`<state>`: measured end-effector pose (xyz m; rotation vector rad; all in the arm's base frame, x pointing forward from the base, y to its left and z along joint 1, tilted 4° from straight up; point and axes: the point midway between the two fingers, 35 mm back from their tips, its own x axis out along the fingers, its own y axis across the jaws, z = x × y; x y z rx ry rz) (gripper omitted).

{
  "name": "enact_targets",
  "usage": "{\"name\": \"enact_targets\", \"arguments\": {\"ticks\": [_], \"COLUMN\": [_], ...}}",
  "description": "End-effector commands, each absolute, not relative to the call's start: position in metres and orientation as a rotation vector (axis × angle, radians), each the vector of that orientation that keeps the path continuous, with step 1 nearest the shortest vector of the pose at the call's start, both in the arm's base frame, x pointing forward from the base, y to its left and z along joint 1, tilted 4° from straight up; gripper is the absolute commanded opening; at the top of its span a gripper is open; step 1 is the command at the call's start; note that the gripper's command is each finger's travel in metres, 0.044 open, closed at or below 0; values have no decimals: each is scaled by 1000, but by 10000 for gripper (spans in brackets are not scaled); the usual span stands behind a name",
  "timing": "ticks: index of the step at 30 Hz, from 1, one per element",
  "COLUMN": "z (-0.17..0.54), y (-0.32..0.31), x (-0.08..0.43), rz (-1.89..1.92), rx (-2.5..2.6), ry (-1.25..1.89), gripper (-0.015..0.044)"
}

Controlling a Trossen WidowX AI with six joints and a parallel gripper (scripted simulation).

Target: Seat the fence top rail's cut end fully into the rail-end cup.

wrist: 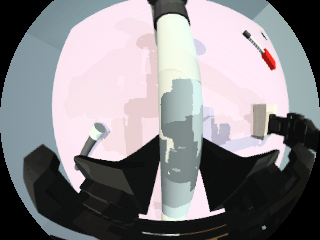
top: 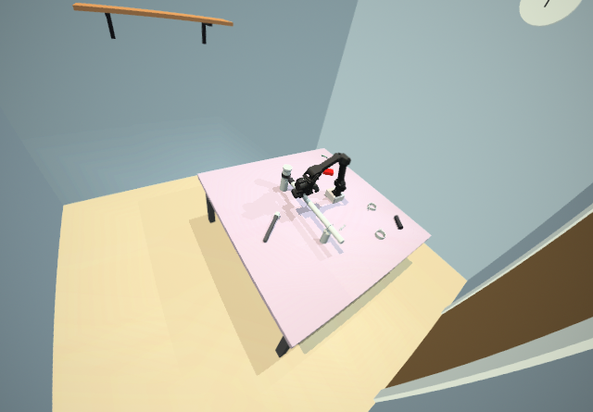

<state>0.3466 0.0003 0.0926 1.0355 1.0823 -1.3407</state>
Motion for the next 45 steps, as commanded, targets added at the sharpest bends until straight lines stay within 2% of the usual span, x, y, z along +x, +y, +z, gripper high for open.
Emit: {"name": "enact_targets", "arguments": {"ticks": [1,45], "z": [96,95], "y": [-1,-8], "x": [347,347], "rz": [-1342,-1343], "rx": [1027,1031], "ry": [1073,1079], "gripper": [0,0]}}
